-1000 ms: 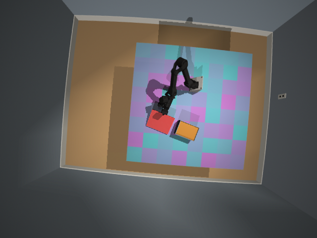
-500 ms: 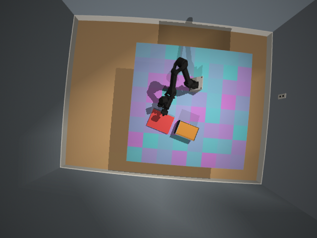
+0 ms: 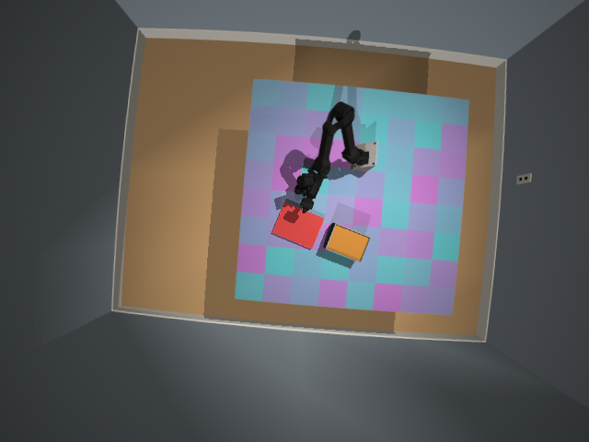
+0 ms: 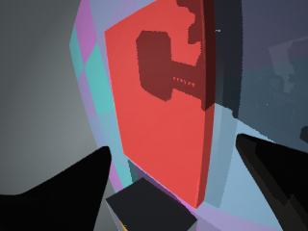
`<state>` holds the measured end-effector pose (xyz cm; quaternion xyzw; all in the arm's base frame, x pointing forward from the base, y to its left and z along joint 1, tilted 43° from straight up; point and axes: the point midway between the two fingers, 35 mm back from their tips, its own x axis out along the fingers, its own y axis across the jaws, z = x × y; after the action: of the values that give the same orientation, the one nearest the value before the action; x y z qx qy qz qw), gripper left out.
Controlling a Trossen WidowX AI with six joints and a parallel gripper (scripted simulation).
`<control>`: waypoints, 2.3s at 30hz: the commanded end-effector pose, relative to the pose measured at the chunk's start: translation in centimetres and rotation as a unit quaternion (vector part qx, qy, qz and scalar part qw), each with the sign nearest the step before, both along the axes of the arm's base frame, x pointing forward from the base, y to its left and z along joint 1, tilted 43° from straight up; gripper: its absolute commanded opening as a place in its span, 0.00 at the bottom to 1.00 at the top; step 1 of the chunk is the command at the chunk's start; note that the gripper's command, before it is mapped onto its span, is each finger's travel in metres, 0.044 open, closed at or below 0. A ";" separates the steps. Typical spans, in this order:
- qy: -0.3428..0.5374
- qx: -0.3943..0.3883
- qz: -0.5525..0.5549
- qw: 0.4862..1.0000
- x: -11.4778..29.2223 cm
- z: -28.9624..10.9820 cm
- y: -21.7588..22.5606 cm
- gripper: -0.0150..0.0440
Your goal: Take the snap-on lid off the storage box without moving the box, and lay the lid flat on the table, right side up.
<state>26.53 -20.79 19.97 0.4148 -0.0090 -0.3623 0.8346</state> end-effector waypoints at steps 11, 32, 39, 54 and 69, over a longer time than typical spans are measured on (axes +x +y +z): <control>0.006 0.001 0.002 1.000 -2.8 -1.0 0.7 1.00; 0.006 0.002 0.002 1.000 -4.6 0.5 2.5 1.00; 0.006 0.002 0.002 1.000 -5.1 1.4 3.5 1.00; 0.006 0.003 0.002 1.000 -6.1 3.2 5.6 1.00; 0.006 0.004 0.002 1.000 -6.5 3.7 6.6 1.00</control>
<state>20.06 -14.12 23.92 0.4143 -0.0008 -0.3612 0.8354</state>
